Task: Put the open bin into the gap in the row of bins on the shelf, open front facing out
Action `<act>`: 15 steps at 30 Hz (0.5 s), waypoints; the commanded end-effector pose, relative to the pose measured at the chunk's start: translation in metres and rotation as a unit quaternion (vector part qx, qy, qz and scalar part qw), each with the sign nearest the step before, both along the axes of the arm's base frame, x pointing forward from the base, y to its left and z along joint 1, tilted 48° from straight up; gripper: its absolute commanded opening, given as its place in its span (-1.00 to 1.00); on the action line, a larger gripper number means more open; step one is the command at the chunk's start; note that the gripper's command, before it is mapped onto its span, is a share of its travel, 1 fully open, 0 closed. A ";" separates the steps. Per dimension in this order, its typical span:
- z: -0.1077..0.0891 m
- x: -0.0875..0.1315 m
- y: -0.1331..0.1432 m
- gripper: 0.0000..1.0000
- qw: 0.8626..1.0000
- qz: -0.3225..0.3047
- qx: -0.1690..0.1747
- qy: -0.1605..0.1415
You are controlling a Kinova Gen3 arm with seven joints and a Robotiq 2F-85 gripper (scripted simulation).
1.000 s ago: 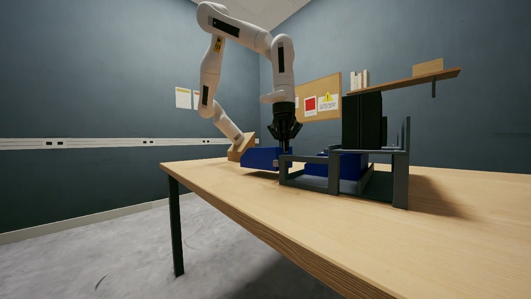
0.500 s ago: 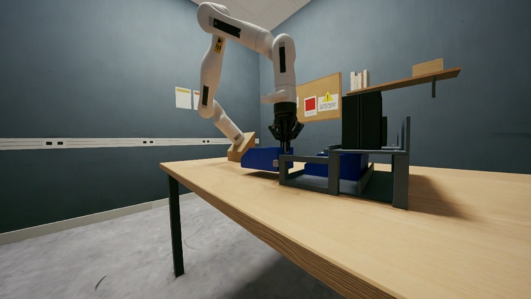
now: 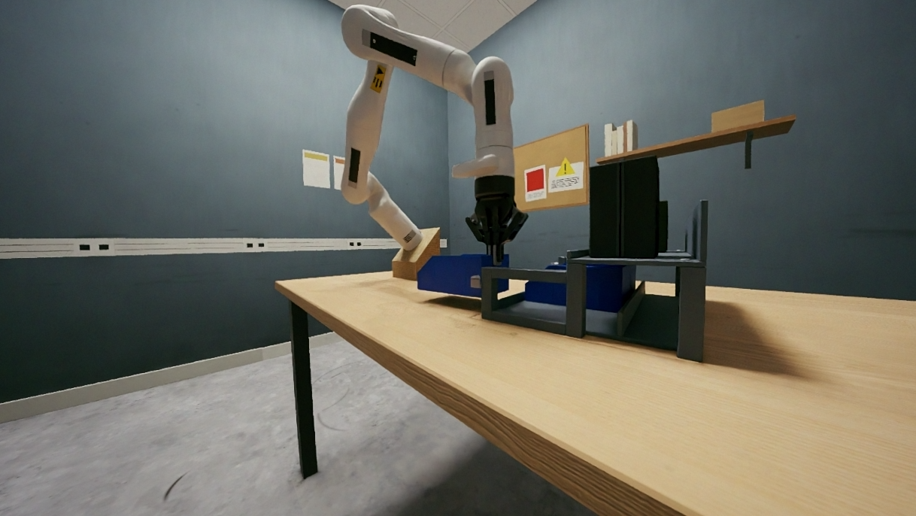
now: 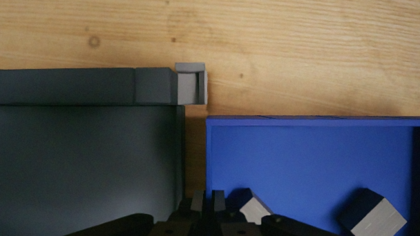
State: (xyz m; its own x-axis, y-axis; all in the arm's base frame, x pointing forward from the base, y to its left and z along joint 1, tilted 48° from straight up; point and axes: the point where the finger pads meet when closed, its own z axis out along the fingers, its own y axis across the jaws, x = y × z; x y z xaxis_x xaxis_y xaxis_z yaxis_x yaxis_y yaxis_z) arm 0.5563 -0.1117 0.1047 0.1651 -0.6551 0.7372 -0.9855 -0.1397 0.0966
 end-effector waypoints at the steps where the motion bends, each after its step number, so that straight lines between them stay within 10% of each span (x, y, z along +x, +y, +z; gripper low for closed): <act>1: 0.001 0.007 0.003 -0.80 1.000 0.002 0.001 -0.002; 15: 0.000 0.010 0.003 -0.80 1.000 0.002 0.001 -0.001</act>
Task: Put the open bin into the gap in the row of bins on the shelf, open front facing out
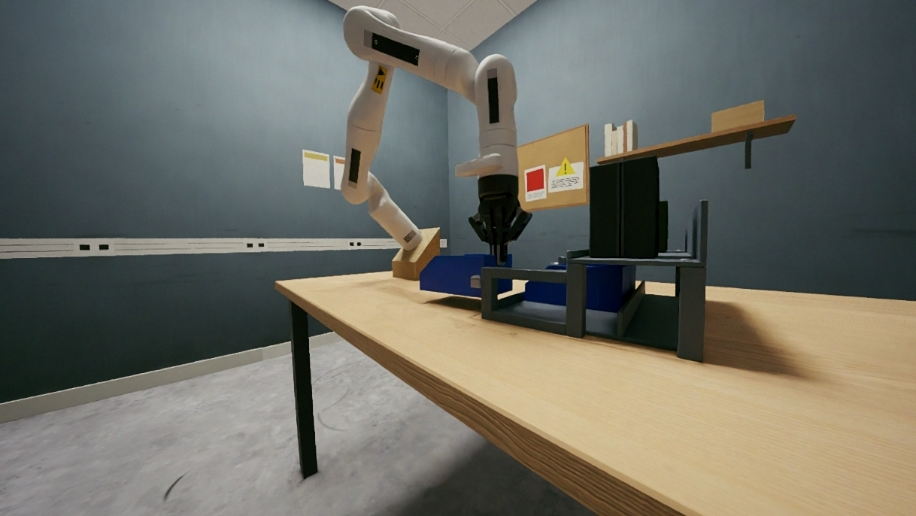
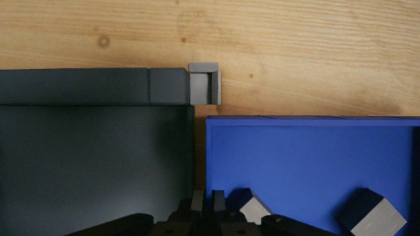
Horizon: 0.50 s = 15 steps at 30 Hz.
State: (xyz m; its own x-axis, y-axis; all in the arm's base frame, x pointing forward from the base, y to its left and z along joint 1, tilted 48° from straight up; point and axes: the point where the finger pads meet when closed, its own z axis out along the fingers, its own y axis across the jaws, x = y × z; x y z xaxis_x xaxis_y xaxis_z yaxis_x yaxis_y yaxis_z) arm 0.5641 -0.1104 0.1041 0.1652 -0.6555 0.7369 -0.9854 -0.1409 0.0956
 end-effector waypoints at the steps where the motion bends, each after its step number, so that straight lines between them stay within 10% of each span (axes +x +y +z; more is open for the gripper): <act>1: 0.000 0.004 0.002 -0.80 1.000 0.001 0.001 -0.001; 15: 0.000 0.010 0.003 -0.80 1.000 0.002 0.001 -0.001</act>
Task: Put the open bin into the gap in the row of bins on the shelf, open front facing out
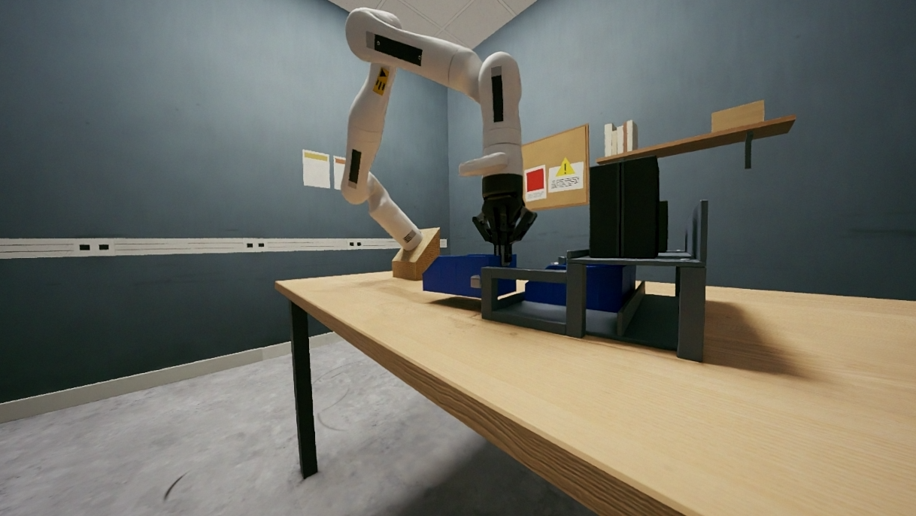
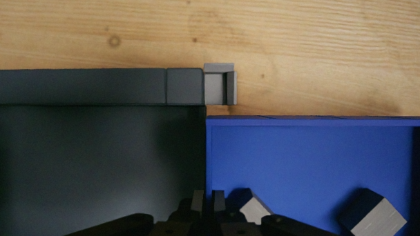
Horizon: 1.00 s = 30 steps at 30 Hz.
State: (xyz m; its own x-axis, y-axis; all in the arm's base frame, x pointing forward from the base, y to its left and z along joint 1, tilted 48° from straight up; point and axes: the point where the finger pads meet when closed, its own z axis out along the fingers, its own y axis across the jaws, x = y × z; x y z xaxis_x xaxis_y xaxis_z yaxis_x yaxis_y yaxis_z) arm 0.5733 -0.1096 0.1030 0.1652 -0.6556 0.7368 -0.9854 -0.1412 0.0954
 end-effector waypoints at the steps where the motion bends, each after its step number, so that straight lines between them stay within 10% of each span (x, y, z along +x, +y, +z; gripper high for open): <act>1: 0.001 0.001 0.002 -0.80 1.000 0.002 0.001 -0.001; 30: -0.001 0.019 0.005 -0.80 1.000 0.002 0.001 -0.001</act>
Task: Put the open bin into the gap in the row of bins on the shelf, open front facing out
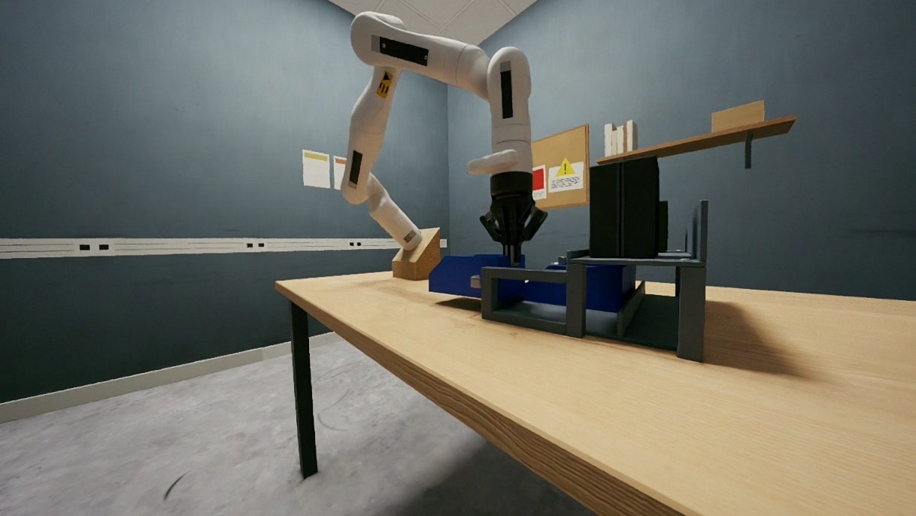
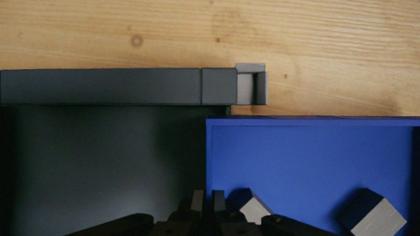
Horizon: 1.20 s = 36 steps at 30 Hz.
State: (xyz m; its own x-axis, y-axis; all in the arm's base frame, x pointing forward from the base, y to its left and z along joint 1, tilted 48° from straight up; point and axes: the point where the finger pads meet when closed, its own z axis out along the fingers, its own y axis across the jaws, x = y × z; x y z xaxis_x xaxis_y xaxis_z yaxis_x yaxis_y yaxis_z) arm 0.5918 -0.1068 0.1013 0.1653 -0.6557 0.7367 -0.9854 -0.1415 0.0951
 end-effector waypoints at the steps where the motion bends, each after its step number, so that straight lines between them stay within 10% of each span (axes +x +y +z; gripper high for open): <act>1: 0.001 0.001 0.002 -0.80 1.000 0.001 0.001 -0.001; 36: 0.001 0.013 0.006 -0.80 1.000 0.001 0.001 -0.001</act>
State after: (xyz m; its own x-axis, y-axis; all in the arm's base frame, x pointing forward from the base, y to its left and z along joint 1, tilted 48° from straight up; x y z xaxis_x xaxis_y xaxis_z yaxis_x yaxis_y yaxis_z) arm 0.6032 -0.1032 0.1011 0.1653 -0.6555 0.7369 -0.9854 -0.1410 0.0956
